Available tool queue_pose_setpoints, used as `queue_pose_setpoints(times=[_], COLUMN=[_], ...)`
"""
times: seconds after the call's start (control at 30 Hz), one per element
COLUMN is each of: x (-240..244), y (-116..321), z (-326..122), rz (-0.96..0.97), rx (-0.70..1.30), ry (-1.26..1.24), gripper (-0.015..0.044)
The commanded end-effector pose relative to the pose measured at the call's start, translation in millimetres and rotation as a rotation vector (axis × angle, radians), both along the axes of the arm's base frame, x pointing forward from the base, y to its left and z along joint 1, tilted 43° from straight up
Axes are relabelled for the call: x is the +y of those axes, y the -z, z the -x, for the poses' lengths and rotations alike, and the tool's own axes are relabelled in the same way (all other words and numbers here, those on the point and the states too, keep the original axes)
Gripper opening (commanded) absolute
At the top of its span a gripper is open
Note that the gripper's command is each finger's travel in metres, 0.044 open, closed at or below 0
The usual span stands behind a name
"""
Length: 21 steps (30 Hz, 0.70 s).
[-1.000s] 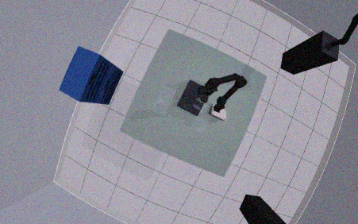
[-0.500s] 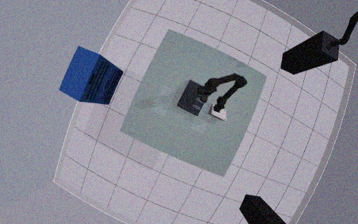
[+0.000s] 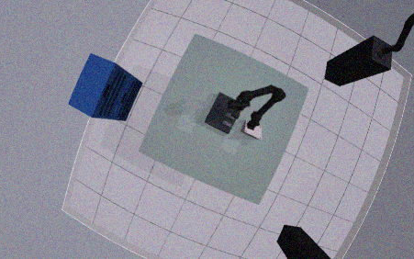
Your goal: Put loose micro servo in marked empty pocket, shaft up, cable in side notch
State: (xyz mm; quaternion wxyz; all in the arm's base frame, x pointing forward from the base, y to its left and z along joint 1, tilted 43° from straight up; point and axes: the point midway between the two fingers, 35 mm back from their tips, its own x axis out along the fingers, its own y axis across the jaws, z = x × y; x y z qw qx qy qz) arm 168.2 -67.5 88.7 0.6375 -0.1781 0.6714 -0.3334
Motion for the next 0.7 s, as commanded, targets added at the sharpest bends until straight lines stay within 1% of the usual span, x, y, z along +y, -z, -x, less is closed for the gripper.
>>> queue_pose_setpoints(times=[0.0,0.57,0.67], x=[-2.9,-12.0,-9.9], y=[2.6,12.5,11.1], z=[0.4,2.0,2.1], rz=[0.004,0.005,0.005], rx=[0.0,0.0,0.0], ry=[-0.009,-0.009,-0.009], gripper=[0.0,0.0,0.0079])
